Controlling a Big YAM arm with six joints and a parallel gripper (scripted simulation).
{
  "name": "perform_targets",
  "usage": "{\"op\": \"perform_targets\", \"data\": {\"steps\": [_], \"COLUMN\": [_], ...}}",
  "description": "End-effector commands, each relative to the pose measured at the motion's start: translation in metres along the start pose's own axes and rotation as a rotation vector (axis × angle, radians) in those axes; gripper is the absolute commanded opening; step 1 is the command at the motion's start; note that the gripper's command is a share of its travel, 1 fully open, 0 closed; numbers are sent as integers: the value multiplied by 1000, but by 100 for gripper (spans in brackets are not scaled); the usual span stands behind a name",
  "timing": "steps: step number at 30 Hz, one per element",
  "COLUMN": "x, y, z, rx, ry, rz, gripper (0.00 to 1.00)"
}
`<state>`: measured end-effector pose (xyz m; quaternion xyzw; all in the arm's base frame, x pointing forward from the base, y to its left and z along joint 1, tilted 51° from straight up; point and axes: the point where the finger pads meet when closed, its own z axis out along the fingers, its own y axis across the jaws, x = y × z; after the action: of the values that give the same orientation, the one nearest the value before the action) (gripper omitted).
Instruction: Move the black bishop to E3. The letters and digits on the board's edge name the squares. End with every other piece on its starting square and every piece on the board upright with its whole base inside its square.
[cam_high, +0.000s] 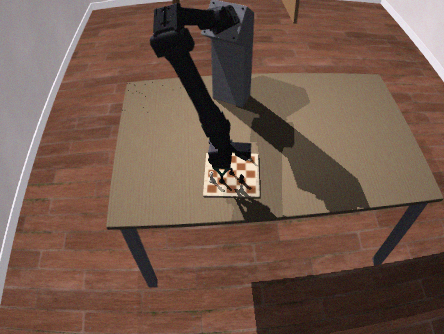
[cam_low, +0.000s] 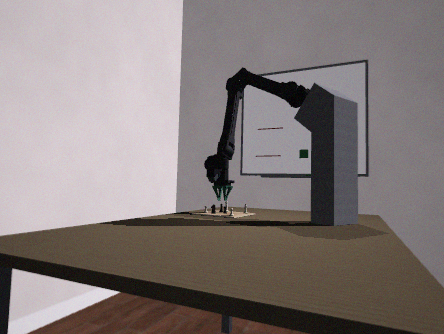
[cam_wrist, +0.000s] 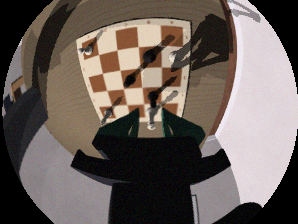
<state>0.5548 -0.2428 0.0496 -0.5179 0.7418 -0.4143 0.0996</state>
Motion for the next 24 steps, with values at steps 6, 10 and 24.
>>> {"op": "perform_targets", "data": {"steps": [6, 10, 24], "x": [3, 3, 3], "y": [-17, -10, -10], "z": [-3, 2, 3], "rx": [35, 23, 23], "ry": [0, 1, 1], "rz": [3, 1, 1], "gripper": [36, 36, 36]}}
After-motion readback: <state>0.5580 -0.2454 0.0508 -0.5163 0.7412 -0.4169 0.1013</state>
